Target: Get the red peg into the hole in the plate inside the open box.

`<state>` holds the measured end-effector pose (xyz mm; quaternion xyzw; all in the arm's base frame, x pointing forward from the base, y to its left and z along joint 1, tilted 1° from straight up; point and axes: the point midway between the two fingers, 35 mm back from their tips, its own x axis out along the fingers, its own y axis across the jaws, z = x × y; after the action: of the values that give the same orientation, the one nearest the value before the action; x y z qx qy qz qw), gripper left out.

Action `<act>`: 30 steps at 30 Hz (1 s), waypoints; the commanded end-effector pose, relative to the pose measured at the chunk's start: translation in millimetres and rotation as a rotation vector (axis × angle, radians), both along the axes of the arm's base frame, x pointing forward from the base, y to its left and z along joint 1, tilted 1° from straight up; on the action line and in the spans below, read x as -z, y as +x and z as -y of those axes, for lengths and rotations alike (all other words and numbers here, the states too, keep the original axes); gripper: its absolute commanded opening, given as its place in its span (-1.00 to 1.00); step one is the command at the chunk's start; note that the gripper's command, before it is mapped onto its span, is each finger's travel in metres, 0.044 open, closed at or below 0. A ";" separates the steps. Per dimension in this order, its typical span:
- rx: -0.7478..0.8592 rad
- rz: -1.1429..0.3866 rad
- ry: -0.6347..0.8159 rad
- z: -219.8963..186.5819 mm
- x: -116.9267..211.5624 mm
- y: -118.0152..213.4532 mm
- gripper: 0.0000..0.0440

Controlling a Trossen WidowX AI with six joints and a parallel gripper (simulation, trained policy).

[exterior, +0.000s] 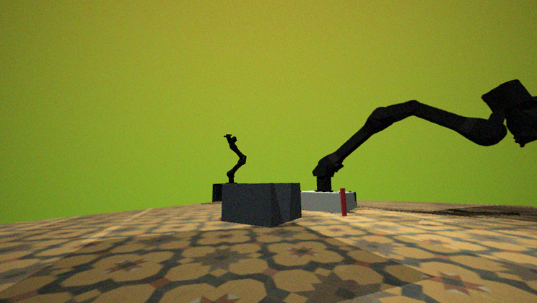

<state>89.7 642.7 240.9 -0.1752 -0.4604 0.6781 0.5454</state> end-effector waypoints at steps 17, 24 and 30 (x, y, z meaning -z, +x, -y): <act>0.340 -0.562 -0.223 101.7 -112.1 168.8 1.00; 0.474 -0.758 -0.282 152.0 -115.8 208.4 1.00; 0.579 -0.930 -0.340 189.1 -100.4 229.9 1.00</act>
<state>310.5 473.9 346.9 -0.0774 -0.0339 0.5919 0.8016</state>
